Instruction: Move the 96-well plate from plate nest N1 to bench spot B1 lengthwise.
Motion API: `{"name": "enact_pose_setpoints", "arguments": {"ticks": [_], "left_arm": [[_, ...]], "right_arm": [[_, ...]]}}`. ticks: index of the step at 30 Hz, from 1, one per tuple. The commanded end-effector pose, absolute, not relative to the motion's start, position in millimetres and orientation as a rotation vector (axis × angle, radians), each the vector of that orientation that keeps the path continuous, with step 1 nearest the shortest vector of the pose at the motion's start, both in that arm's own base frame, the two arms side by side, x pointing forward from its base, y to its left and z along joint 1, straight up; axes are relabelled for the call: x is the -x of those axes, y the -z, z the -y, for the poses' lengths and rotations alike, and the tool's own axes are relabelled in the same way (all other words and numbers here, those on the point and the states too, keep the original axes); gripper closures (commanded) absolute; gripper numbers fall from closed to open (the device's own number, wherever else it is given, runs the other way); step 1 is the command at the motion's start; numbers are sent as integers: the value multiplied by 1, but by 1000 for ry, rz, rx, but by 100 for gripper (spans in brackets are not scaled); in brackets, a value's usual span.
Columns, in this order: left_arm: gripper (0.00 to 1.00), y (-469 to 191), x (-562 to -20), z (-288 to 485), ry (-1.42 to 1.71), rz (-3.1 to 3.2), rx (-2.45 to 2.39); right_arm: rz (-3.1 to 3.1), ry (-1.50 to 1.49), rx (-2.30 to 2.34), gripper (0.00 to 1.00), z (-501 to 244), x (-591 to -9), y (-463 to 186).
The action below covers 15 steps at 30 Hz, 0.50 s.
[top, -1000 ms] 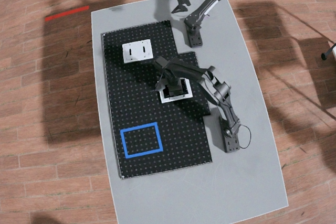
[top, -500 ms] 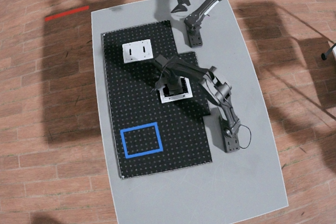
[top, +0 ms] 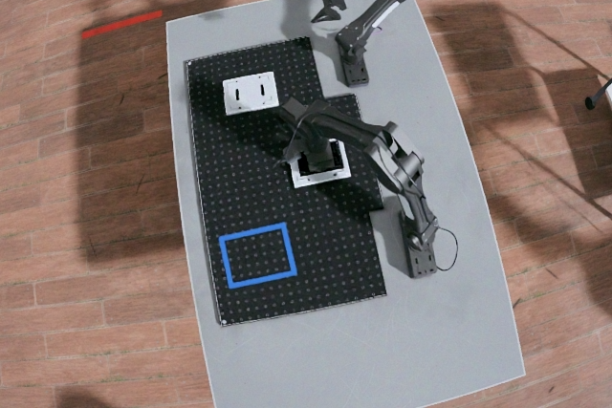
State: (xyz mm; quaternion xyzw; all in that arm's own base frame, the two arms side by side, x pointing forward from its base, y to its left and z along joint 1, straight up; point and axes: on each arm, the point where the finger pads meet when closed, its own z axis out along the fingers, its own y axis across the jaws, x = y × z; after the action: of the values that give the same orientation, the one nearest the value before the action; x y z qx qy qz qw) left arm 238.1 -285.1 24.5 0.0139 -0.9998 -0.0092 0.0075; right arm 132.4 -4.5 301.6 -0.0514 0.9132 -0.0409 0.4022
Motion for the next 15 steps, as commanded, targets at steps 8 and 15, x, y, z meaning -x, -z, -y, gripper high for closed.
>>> {"name": "enact_pose_setpoints", "arguments": {"ticks": [8, 15], "left_arm": [[22, -40, -317, 209, 8, 3130, 152], [22, -40, -369, 141, 10, 3124, 69]], "right_arm": [[-2159, -78, 231, 0, -56, -183, -329], [-2053, -230, 448, 0, -138, -226, -330]]}}
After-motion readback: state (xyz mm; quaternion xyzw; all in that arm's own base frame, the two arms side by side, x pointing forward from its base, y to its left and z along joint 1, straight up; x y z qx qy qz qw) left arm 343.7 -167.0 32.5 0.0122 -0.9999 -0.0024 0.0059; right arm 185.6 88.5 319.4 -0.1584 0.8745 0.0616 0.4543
